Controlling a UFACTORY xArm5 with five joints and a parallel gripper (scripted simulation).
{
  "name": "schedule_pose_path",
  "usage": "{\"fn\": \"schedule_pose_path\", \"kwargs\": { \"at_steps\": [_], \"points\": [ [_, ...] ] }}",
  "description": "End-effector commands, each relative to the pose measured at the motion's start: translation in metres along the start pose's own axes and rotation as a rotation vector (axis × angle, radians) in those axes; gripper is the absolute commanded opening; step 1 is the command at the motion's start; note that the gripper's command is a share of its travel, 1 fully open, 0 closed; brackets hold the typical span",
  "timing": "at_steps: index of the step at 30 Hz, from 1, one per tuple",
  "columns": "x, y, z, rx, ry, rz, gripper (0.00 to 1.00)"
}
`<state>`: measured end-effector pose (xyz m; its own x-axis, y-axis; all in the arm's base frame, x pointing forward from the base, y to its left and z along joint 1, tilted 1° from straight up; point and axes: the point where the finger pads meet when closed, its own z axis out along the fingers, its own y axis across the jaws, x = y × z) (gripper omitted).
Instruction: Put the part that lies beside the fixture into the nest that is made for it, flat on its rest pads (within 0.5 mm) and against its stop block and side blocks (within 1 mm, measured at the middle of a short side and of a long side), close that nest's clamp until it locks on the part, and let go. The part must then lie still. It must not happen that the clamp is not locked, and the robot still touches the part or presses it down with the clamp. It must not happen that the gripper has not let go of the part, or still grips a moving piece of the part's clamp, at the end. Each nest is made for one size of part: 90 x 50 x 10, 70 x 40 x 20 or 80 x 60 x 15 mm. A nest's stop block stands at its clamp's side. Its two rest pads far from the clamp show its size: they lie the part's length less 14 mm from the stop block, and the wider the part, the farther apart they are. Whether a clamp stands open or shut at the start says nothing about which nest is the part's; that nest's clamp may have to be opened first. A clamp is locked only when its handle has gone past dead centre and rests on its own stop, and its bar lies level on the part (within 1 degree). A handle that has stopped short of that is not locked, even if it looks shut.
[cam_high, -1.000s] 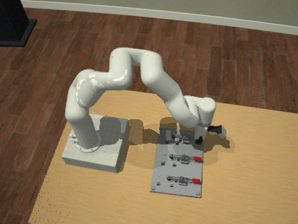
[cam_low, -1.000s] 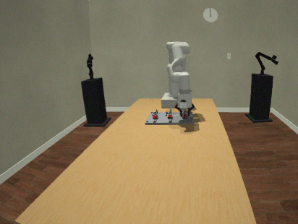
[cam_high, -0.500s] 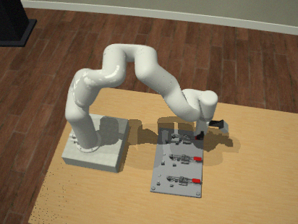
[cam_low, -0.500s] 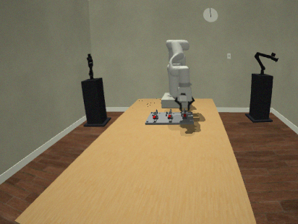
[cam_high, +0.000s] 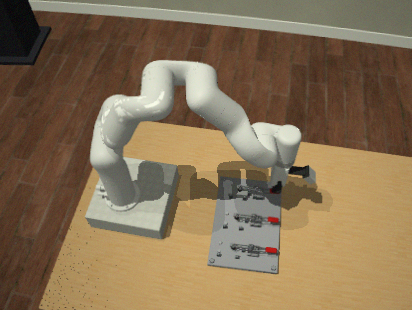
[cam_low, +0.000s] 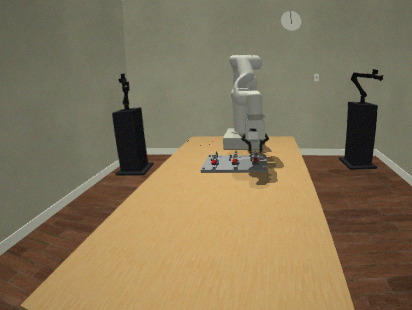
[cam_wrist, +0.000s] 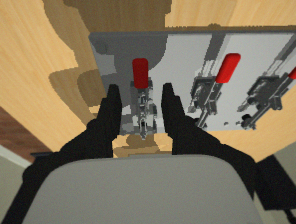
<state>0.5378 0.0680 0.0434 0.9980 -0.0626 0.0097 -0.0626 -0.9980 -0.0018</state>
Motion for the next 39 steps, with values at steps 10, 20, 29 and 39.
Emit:
{"fn": "schedule_pose_path", "kwargs": {
  "at_steps": [10,20,29,39],
  "points": [
    [0.0015,-0.0003,-0.0018,0.001,0.004,0.000,0.00],
    [0.0015,-0.0003,-0.0018,0.001,0.004,0.000,0.00],
    [0.0015,-0.0003,-0.0018,0.001,0.004,0.000,0.00],
    [0.0020,-0.0003,-0.0018,0.001,0.004,0.000,0.00]
  ]
}}
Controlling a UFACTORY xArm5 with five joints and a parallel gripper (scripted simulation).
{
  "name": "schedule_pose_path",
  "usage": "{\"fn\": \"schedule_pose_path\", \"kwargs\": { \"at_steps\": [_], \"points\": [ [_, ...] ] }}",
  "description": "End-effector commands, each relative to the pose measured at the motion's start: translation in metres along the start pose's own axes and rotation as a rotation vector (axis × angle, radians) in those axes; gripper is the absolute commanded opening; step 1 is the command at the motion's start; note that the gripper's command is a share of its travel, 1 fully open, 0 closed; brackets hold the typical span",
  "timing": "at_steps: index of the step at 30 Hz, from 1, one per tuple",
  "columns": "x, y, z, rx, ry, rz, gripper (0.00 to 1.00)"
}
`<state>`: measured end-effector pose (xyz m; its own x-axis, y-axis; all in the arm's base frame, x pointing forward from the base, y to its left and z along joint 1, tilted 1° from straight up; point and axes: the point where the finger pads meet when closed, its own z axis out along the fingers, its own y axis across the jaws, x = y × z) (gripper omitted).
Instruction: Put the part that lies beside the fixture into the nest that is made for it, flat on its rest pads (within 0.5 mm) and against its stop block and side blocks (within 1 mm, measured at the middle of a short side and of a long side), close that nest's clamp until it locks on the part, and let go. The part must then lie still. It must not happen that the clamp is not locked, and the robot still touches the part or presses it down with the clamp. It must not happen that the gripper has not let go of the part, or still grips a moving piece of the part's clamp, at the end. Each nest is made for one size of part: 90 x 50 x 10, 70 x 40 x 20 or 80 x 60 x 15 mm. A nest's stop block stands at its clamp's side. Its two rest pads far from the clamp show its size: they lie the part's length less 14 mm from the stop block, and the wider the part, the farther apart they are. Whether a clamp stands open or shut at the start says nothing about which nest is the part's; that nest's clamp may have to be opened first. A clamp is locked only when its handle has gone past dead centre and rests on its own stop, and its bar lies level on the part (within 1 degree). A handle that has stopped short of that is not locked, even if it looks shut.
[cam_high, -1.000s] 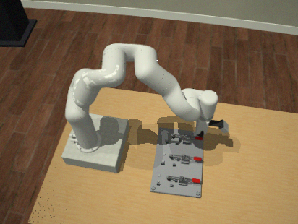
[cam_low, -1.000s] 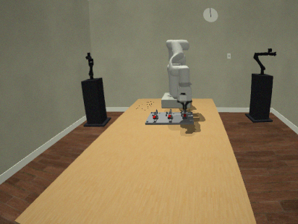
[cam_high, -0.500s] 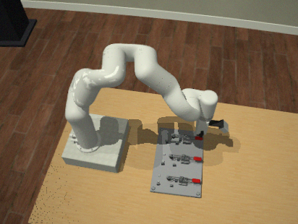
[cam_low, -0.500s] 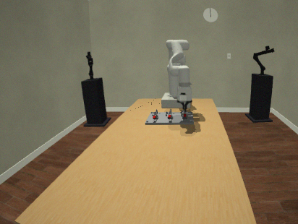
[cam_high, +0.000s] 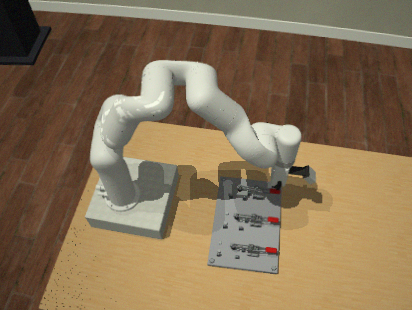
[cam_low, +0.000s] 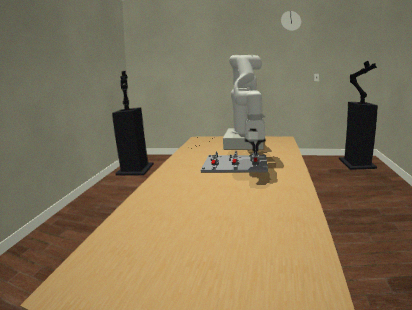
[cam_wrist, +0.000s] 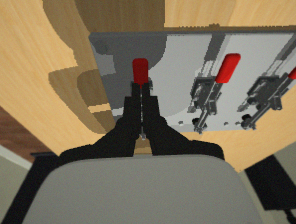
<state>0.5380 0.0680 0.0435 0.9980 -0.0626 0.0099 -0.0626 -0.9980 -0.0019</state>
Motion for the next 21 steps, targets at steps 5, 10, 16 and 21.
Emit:
{"fn": "schedule_pose_path", "kwargs": {
  "at_steps": [5,10,16,21],
  "points": [
    [0.0033,-0.0002,-0.0018,0.001,0.004,0.000,0.00],
    [0.0051,-0.0001,-0.0018,0.001,0.004,0.000,0.00],
    [0.0060,0.0000,-0.0018,0.001,0.004,0.000,0.00],
    [0.0061,0.0000,-0.0018,0.001,0.004,0.000,0.00]
  ]
}}
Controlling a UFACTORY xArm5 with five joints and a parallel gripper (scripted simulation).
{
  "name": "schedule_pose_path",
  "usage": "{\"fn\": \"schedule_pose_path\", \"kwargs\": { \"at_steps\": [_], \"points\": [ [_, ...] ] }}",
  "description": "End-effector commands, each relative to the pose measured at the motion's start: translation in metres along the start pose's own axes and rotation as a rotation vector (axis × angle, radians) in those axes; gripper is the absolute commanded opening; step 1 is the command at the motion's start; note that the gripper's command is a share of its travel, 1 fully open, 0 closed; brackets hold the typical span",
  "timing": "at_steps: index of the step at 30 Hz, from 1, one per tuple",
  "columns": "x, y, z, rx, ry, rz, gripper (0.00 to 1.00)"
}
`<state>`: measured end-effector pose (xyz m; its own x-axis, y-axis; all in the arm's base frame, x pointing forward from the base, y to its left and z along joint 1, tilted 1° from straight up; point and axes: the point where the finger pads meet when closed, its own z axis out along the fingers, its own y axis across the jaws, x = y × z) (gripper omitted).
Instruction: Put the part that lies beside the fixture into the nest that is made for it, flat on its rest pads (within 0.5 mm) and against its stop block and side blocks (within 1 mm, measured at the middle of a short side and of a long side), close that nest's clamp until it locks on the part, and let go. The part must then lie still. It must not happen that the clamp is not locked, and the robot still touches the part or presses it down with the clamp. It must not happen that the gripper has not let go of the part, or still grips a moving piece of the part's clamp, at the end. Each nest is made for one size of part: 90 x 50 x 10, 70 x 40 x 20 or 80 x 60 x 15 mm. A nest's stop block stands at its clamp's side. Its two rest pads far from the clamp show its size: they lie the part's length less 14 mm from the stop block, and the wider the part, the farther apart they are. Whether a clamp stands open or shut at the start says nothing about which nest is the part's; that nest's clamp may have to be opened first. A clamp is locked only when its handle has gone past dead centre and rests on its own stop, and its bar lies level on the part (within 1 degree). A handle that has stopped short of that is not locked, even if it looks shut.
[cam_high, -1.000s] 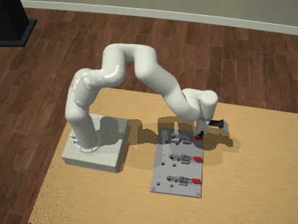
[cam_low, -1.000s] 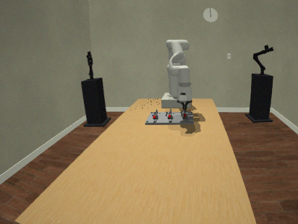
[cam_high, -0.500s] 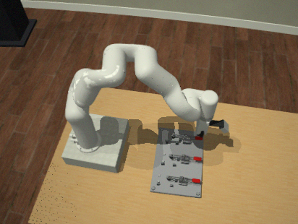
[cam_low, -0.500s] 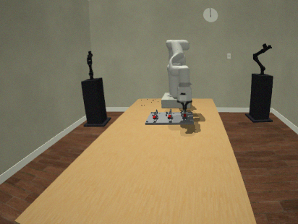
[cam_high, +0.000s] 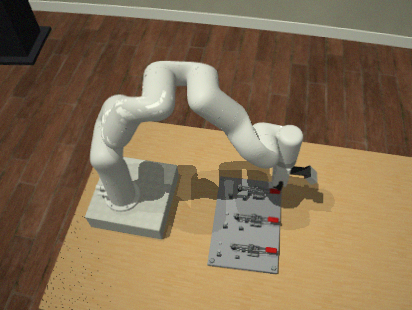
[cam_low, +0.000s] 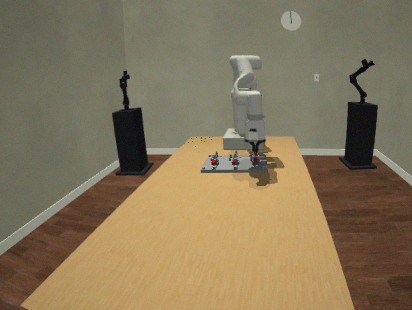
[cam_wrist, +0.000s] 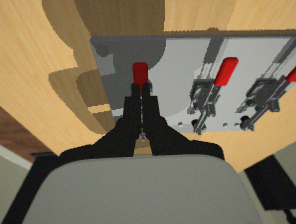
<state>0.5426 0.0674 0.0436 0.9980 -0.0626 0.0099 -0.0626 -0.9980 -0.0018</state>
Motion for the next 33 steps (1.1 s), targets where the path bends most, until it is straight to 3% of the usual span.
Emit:
{"fn": "schedule_pose_path", "kwargs": {
  "at_steps": [1,33],
  "points": [
    [0.002,0.000,-0.002,0.001,0.004,0.000,0.00],
    [0.002,0.000,0.014,0.001,0.004,0.000,0.00]
  ]
}}
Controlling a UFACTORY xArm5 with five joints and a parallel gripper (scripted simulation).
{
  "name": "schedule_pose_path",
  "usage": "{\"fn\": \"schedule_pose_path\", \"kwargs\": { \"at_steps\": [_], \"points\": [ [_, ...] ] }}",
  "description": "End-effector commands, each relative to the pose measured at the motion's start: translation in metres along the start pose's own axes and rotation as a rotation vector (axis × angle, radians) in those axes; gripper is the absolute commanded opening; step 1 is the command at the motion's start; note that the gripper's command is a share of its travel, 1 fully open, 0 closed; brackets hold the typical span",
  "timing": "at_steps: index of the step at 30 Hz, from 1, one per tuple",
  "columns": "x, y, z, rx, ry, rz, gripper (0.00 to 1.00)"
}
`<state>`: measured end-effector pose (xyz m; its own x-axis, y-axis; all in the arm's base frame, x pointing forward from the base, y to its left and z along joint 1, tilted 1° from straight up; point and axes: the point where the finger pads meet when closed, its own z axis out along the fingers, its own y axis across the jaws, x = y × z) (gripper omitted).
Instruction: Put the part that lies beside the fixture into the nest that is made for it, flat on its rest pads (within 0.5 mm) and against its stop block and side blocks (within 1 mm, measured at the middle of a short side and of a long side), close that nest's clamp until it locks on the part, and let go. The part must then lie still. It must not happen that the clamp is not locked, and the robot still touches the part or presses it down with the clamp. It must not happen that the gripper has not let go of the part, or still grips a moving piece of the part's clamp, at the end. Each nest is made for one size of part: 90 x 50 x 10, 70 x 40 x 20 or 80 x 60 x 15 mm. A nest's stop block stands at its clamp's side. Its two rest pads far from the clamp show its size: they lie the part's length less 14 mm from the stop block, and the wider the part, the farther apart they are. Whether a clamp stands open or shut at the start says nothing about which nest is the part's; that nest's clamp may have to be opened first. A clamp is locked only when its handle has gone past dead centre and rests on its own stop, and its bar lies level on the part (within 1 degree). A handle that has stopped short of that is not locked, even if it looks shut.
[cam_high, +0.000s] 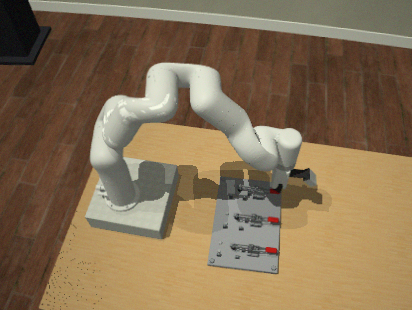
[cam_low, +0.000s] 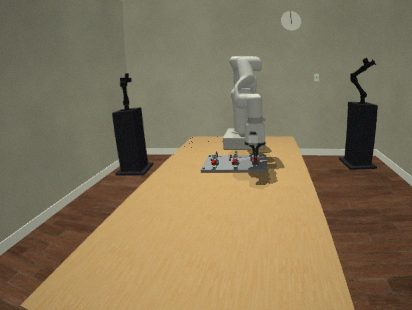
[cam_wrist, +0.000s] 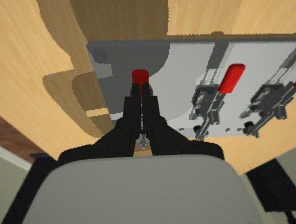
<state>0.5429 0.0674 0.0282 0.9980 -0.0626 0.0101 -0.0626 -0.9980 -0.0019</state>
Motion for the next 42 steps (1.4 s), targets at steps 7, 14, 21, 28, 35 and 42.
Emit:
{"fn": "schedule_pose_path", "kwargs": {
  "at_steps": [7,14,21,28,35,42],
  "points": [
    [0.001,0.000,-0.002,0.001,0.004,0.000,0.00],
    [0.002,0.000,0.001,0.001,0.004,0.000,0.00],
    [0.003,-0.001,0.009,0.001,0.004,0.000,0.00],
    [0.003,-0.001,0.011,0.001,0.004,0.000,0.00],
    [0.003,-0.001,0.011,0.001,0.004,0.000,0.00],
    [0.003,-0.001,0.011,0.001,0.004,0.000,0.00]
  ]
}}
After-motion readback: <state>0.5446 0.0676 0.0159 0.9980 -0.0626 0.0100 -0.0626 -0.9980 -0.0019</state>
